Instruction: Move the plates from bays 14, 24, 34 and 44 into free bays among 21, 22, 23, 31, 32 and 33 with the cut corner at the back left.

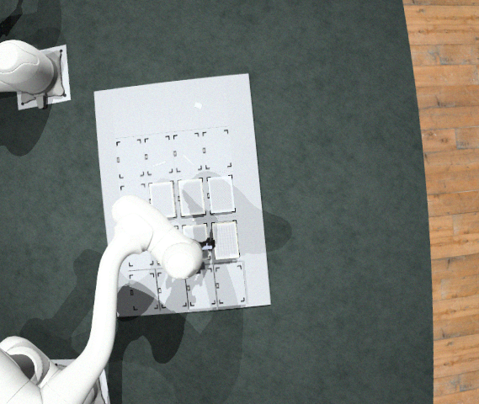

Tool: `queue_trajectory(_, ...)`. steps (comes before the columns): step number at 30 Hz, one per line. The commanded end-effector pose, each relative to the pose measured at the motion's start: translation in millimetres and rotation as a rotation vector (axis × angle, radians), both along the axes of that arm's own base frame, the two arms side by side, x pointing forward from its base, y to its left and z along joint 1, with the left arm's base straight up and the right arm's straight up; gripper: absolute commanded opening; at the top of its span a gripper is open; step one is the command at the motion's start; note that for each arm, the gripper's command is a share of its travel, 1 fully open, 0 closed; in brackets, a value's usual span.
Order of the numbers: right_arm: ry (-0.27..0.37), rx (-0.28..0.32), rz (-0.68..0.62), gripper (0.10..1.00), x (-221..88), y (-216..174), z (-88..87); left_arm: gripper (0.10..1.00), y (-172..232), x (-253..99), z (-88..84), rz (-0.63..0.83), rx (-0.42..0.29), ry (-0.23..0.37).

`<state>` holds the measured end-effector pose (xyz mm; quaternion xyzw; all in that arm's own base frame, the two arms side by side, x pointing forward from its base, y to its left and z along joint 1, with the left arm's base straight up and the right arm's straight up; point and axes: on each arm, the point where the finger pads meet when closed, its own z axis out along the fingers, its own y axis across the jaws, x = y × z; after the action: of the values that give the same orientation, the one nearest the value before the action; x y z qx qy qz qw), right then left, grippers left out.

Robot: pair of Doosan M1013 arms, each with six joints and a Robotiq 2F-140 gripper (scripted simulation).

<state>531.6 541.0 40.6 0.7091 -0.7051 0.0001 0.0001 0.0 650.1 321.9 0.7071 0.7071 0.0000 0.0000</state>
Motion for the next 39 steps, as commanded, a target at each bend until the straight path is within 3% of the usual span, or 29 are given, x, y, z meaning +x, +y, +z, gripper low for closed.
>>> queue_trajectory(1, -0.001, 0.001, 0.0, 0.099, 0.3, 0.4, 0.8, 1.0, 0.2, -0.1, 1.0, 0.0, 0.002, 0.0)
queue_trajectory(32, -0.001, 0.001, 0.0, 0.099, 0.3, 0.4, -0.1, 1.0, 0.2, -0.1, 1.0, 0.0, 0.002, 0.0)
queue_trajectory(33, -0.001, 0.001, 0.0, 0.698, 0.3, 0.4, -0.1, 1.0, 0.2, -0.1, 1.0, 0.0, 0.002, 0.0)
queue_trajectory(39, -0.001, 0.001, 0.0, 0.698, 0.3, 0.4, -0.2, 1.0, 0.2, -0.1, 1.0, 0.0, 0.002, 0.0)
